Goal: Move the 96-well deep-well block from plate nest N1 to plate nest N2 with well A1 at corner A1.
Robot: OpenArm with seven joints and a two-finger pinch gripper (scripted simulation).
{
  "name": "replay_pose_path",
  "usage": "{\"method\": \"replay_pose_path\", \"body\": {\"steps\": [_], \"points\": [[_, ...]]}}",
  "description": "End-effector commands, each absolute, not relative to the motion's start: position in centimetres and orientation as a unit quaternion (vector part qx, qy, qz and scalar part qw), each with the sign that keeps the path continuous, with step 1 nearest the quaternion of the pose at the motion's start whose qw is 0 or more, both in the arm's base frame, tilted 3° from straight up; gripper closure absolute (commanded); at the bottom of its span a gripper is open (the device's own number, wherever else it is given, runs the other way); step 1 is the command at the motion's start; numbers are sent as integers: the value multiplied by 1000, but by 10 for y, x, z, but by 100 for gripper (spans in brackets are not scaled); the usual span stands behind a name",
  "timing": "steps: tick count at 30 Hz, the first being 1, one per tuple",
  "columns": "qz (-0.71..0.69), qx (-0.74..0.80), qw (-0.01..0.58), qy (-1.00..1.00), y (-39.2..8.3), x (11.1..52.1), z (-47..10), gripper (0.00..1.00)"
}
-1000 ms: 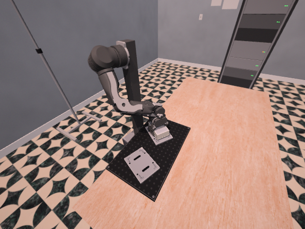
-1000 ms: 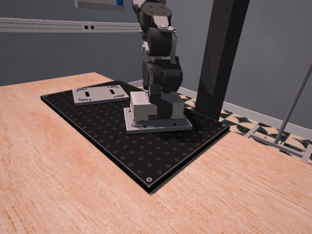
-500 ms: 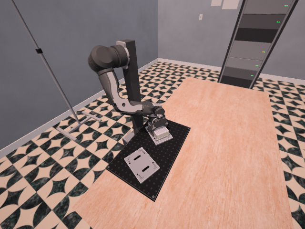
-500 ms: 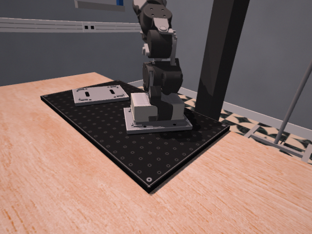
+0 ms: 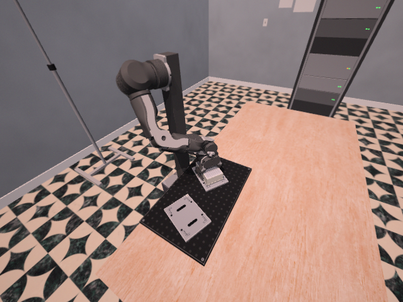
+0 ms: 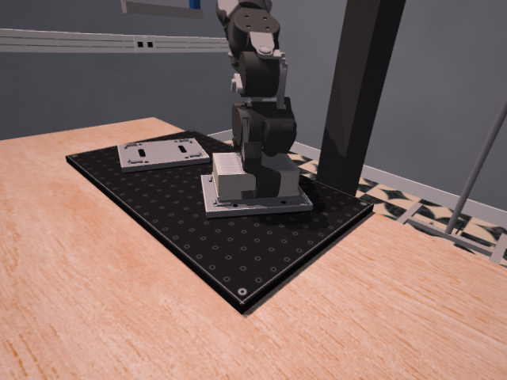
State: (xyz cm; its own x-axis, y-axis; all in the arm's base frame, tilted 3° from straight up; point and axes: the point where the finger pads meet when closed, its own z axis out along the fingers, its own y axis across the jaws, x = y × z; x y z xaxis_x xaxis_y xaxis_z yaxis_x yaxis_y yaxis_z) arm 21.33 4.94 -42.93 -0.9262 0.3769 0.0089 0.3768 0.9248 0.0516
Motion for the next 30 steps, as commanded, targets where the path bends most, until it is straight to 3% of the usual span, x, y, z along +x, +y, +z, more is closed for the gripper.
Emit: {"method": "replay_pose_path", "body": {"steps": [1,30], "points": [[31,189,2,982,52,214,-428,100],[31,191,4,981,53,217,-427,100]]}}
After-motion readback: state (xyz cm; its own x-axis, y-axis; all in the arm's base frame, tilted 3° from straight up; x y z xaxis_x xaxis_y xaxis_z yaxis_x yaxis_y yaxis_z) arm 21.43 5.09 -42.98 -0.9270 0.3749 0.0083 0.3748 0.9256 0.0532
